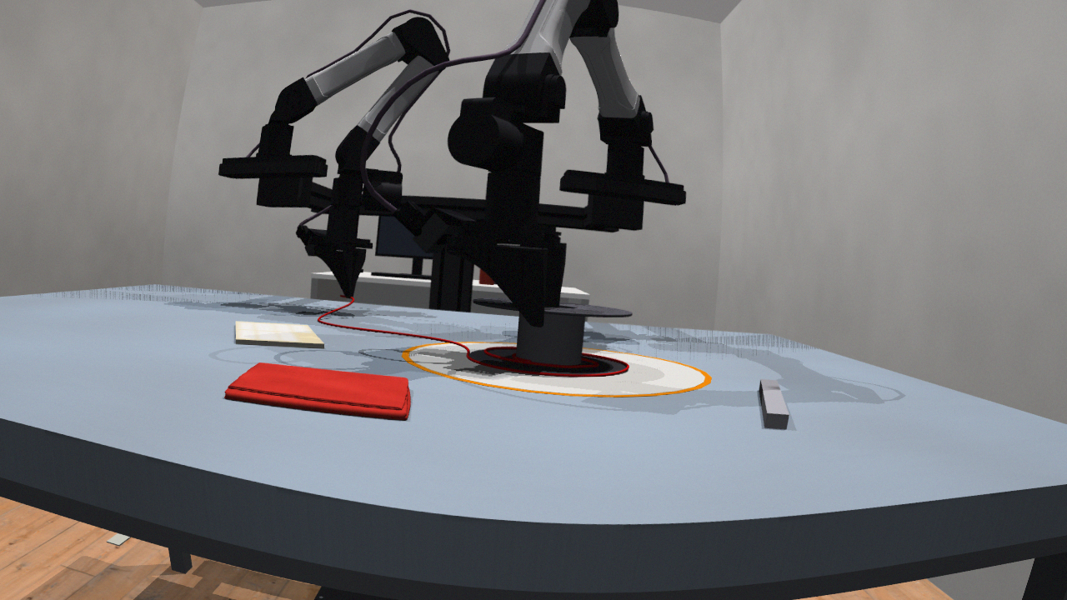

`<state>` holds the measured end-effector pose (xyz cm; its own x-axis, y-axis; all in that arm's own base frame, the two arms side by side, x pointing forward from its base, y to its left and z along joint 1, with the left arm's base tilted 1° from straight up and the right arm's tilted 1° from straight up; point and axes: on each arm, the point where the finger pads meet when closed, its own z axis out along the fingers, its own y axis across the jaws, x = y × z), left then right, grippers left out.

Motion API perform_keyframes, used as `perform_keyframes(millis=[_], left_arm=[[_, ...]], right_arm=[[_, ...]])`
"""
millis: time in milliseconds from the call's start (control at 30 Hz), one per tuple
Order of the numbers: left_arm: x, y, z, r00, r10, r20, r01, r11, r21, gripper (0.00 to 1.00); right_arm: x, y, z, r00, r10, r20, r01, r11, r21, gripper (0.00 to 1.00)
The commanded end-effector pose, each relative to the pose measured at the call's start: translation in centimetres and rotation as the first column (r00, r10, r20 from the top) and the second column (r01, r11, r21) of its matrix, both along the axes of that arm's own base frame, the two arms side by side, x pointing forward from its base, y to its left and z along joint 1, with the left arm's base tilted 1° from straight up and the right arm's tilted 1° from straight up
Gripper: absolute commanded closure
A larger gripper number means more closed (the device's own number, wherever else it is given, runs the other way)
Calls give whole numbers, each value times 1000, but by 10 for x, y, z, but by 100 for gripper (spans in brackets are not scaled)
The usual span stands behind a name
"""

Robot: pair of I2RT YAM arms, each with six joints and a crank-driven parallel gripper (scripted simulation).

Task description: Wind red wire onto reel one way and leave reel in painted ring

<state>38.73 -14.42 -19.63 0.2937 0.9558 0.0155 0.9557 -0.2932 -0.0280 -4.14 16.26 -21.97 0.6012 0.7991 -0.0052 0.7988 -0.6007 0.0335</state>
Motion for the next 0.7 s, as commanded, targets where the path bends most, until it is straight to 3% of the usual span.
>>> perform_keyframes(millis=[0, 100, 300, 500, 567, 600, 667], left_arm=[[16, 8, 4, 988, 151, 33, -150, 988, -16, 34], [16, 24, 4, 932, 361, 34, -361, 932, -18, 34], [0, 65, 4, 694, 719, 29, -719, 695, -21, 34], [-49, 91, 4, 376, 926, 19, -926, 376, -14, 34], [-49, 91, 4, 376, 926, 19, -926, 376, -14, 34], [-57, 90, 4, 218, 976, 21, -976, 218, -1, 34], [-72, 84, 3, 112, 993, 23, -994, 112, 10, 34]], right_arm=[[-4, 6, 5, 1000, 4, -14, -3, 1000, 16, 100], [-3, 7, 5, 1000, 2, -14, -1, 1000, 16, 100], [-4, 9, 6, 1000, 0, -14, 0, 1000, 16, 100], [-6, 12, 6, 1000, 0, -14, 0, 1000, 16, 100], [-6, 12, 6, 1000, 0, -14, 0, 1000, 16, 100], [-5, 11, 6, 1000, -3, -14, 3, 1000, 16, 100], [-4, 11, 6, 1000, -3, -14, 4, 1000, 16, 100]])
